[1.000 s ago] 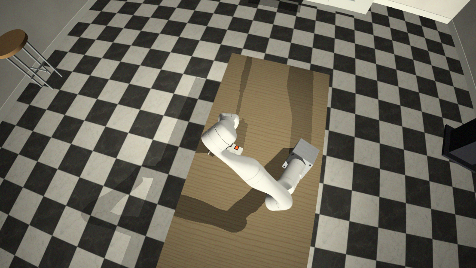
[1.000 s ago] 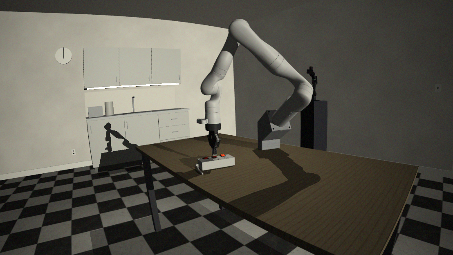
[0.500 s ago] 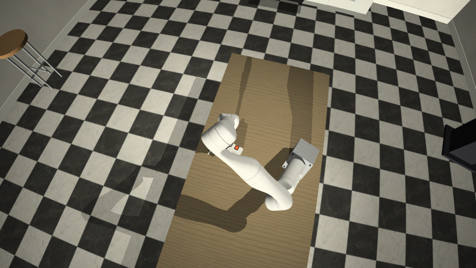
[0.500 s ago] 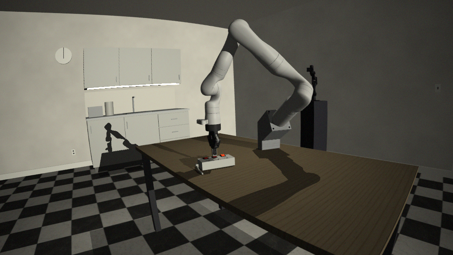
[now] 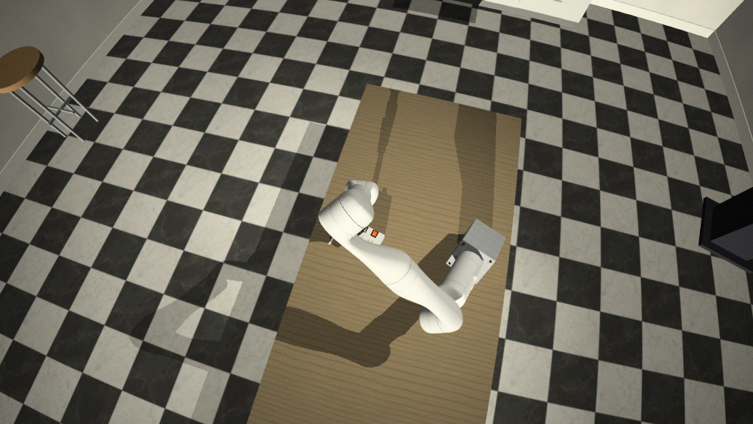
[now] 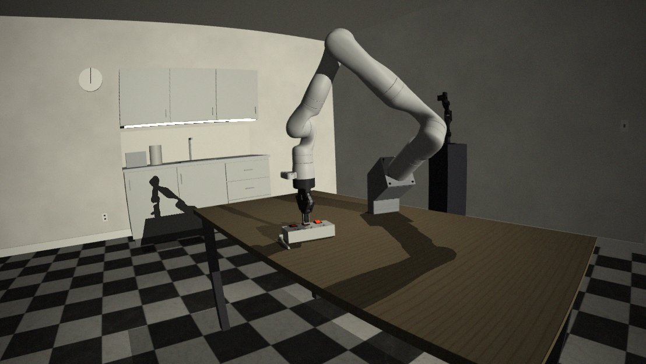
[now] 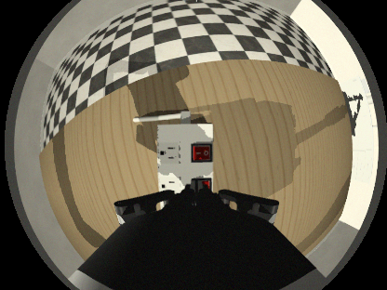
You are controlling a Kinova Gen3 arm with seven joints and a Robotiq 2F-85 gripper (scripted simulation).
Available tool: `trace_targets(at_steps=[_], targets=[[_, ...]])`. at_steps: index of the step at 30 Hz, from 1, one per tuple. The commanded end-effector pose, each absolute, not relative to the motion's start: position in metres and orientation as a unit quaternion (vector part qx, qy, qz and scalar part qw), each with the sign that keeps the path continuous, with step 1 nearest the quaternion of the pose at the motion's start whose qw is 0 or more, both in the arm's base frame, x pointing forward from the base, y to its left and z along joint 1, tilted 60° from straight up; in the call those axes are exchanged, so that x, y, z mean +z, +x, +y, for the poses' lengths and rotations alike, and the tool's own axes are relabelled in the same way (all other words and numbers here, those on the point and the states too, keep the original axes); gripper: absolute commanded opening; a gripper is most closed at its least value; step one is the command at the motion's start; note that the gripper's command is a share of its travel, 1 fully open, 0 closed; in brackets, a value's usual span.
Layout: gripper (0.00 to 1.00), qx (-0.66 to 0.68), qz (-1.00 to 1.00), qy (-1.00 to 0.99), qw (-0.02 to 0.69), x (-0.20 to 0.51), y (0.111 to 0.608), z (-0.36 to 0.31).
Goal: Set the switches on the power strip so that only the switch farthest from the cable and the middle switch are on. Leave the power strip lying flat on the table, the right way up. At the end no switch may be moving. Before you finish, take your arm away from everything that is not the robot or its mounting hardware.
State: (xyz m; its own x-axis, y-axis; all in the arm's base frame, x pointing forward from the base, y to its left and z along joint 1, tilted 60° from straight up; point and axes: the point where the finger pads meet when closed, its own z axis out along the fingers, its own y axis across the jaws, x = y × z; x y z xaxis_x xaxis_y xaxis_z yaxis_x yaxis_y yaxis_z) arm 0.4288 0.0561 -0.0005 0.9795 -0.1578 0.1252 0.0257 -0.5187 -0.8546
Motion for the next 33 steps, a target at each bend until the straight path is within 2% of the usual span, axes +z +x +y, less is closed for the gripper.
trace_targets(at_steps=[1,23,33], targets=[[0.00,-0.094,0.039,-0.866,0.489,-0.001,0.429,0.056],[0.00,-0.094,0.039,-0.866,0.489,-0.001,0.429,0.055],[0.00,-0.094,0.039,-0.866,0.489,0.011,0.424,0.035]])
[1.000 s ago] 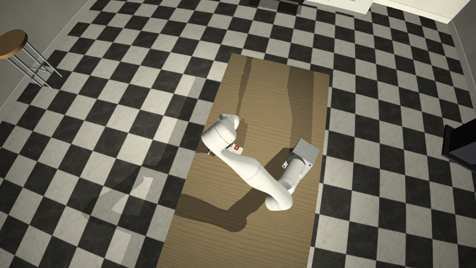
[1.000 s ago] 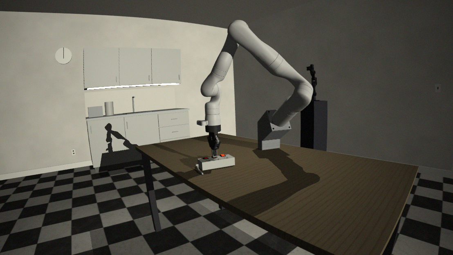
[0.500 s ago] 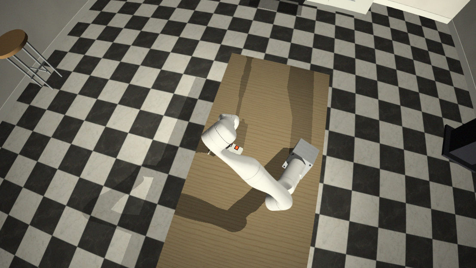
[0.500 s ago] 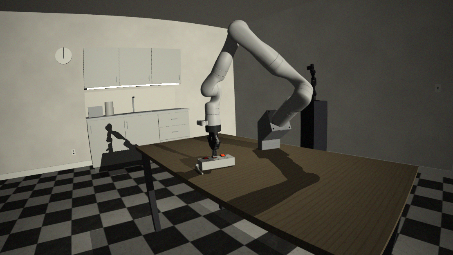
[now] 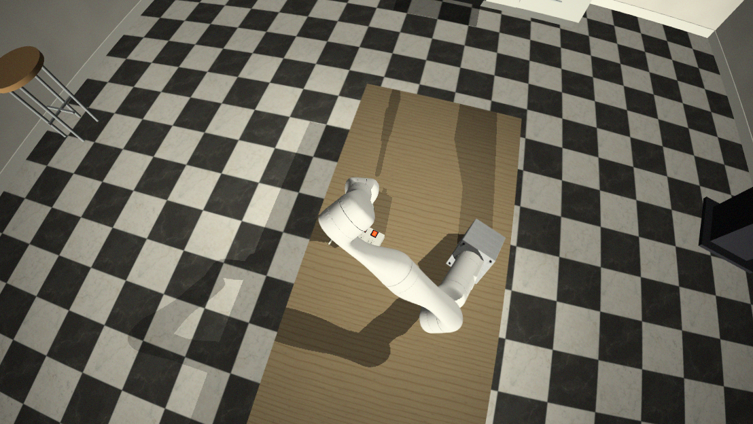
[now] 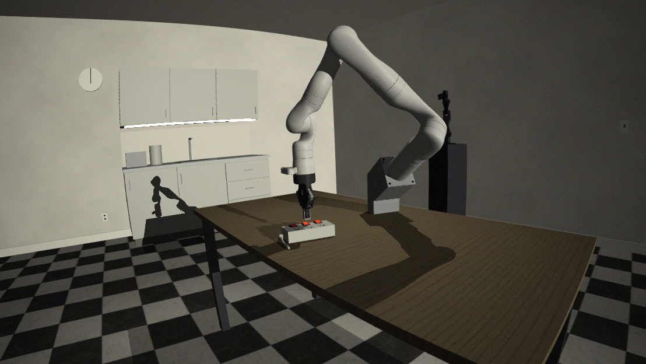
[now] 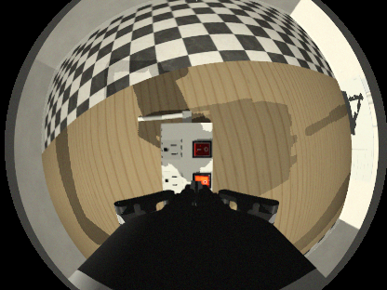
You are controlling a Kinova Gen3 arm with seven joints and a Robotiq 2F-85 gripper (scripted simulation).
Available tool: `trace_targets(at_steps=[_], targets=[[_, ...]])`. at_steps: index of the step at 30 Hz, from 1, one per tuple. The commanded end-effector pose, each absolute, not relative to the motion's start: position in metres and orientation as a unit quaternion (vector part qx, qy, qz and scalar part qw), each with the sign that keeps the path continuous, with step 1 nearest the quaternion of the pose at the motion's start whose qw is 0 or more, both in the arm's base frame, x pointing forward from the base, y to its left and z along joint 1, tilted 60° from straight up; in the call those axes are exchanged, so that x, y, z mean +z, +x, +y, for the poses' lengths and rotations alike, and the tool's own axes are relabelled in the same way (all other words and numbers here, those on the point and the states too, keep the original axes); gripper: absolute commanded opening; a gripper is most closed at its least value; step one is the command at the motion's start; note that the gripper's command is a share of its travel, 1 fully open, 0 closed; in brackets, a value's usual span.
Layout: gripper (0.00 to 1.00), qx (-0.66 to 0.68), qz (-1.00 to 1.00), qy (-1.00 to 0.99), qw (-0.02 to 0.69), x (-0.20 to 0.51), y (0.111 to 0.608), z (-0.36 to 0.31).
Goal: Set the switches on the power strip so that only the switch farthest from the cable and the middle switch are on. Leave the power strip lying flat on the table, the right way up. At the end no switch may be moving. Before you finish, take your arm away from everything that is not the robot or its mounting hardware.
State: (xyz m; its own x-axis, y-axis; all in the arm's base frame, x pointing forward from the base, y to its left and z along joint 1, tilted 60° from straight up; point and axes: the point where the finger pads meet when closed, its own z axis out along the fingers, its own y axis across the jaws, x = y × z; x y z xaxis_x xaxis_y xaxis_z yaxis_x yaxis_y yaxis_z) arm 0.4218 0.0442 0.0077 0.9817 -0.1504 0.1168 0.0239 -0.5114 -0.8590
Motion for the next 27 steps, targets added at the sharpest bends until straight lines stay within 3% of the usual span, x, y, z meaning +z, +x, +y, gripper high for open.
trace_targets(at_steps=[1,27], targets=[[0.00,-0.094,0.039,-0.866,0.489,0.011,0.424,0.035],[0.00,-0.094,0.039,-0.866,0.489,0.018,0.421,0.024]])
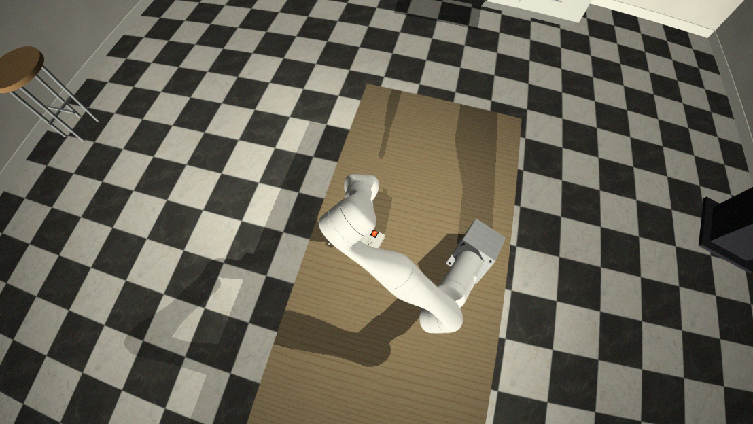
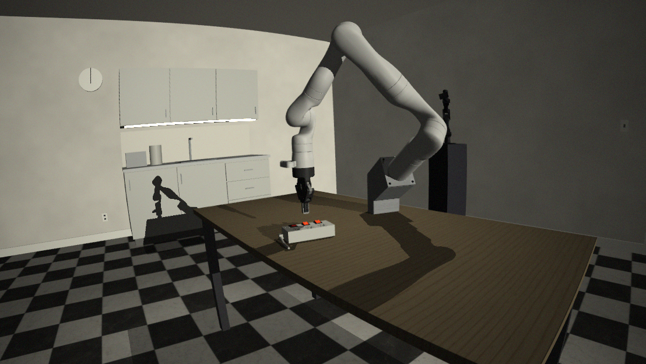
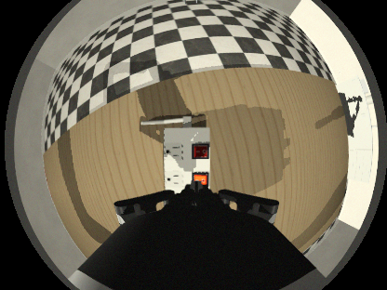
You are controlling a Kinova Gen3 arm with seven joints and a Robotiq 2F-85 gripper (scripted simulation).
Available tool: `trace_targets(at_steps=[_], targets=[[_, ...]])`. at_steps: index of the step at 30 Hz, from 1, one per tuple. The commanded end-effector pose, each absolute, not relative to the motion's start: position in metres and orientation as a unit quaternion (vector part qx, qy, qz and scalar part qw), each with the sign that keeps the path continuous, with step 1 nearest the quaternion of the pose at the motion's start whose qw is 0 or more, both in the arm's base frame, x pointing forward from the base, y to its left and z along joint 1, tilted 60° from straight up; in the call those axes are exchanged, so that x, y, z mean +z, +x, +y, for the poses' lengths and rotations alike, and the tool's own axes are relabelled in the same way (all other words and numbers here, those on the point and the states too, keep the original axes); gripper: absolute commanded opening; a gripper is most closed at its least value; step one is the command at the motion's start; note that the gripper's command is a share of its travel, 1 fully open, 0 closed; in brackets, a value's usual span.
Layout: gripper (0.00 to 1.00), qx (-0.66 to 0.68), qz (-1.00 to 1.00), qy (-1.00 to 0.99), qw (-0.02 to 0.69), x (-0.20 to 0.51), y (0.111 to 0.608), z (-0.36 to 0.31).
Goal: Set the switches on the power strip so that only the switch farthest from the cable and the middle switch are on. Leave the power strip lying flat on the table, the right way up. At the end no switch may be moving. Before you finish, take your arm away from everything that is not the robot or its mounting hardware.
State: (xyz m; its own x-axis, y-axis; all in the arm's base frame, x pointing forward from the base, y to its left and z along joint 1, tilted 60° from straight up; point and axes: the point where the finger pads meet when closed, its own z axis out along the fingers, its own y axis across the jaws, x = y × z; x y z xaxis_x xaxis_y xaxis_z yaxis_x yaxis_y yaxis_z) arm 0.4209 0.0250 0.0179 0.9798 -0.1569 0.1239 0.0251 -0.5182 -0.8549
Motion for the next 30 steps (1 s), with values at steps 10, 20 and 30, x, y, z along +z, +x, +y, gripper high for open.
trace_targets(at_steps=[10,20,30], targets=[[1.00,-0.094,0.039,-0.866,0.489,0.021,0.420,0.019],[1.00,-0.094,0.039,-0.866,0.489,0.046,0.410,-0.023],[1.00,-0.094,0.039,-0.866,0.489,0.065,0.403,-0.054]])
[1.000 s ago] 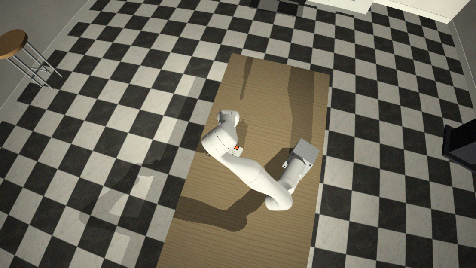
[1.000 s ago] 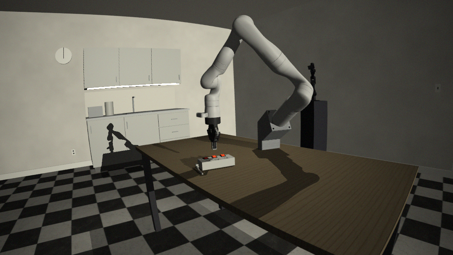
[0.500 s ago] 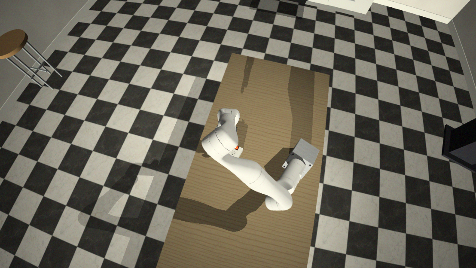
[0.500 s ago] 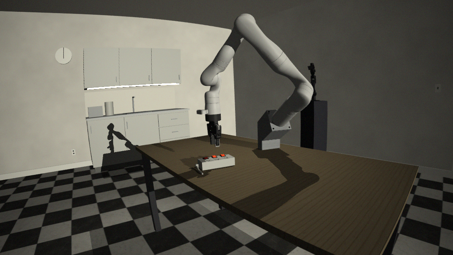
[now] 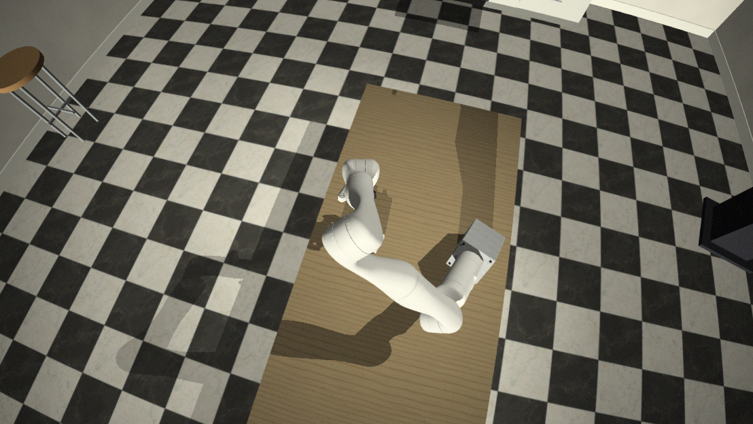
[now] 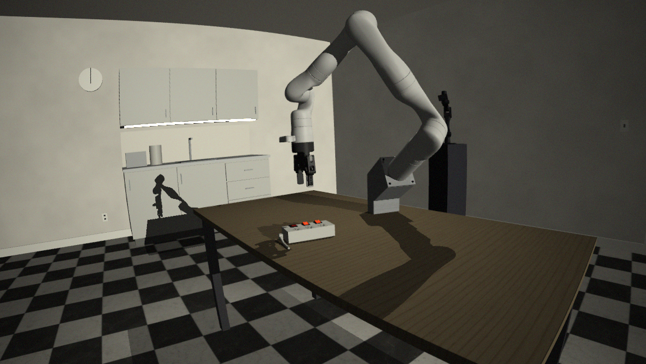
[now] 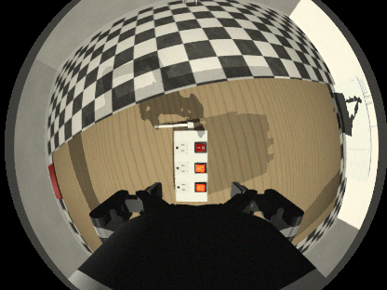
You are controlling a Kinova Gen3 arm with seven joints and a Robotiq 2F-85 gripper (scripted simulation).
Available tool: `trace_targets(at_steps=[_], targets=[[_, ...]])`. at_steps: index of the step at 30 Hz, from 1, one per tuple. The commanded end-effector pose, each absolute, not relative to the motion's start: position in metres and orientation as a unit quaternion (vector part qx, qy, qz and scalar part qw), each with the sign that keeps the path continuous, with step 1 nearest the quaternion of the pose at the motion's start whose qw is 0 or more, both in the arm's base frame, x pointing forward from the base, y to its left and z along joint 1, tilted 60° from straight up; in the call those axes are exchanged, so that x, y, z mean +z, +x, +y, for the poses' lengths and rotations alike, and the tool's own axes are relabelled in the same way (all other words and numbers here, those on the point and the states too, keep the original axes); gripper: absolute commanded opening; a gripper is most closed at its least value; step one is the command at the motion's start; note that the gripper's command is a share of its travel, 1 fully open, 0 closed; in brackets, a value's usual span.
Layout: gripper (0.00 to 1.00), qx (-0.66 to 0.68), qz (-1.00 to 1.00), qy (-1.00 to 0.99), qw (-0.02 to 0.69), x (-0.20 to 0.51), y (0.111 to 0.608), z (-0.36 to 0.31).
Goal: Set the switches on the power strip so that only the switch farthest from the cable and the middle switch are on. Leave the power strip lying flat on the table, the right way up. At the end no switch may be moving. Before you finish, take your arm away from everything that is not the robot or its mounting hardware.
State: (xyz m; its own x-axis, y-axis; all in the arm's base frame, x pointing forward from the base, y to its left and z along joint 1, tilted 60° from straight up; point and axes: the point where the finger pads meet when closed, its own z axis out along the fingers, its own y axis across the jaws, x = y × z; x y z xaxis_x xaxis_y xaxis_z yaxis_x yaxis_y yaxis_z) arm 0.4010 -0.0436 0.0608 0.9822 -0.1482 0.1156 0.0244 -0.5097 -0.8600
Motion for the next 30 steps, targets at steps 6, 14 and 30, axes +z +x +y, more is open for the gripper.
trace_targets(at_steps=[6,14,30], targets=[[1.00,-0.094,0.039,-0.866,0.489,0.0676,0.4015,-0.0585],[1.00,-0.094,0.039,-0.866,0.489,0.0676,0.4015,-0.0585],[1.00,-0.094,0.039,-0.866,0.489,0.0676,0.4015,-0.0585]])
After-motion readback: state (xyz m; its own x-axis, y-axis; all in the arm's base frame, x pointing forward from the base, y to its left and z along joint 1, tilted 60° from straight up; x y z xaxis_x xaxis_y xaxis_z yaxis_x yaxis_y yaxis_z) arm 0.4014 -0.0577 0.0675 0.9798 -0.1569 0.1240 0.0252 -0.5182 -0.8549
